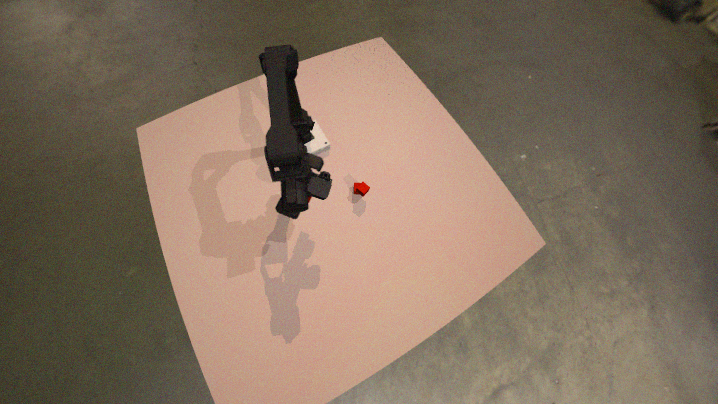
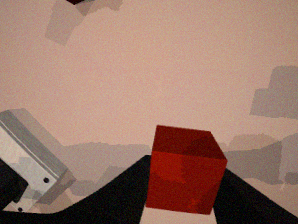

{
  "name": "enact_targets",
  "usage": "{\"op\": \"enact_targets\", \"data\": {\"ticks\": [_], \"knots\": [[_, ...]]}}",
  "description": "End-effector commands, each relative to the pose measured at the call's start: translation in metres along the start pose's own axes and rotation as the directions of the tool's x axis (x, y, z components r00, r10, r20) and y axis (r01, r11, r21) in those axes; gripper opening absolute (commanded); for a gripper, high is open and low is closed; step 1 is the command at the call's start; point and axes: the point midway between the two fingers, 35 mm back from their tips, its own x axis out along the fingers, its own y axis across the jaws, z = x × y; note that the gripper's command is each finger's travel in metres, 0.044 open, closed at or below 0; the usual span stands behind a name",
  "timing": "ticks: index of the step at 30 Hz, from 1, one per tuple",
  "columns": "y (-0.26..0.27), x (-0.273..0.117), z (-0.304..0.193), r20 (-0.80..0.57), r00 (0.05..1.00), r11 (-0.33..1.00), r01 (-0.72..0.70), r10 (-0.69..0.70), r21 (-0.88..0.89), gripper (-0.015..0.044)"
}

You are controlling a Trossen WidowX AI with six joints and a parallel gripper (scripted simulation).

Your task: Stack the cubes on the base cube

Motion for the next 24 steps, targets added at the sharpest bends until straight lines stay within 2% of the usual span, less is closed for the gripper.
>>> {"op": "enact_targets", "data": {"ticks": [1, 24], "knots": [[0.006, 0.001, 0.01, -0.003, 1.0, 1.0, 0.002, -0.002, 0.03, 0.0105], [0.051, 0.006, 0.066, 0.002, 1.0, 0.981, 0.002, -0.002, 0.195, 0.0105]]}}
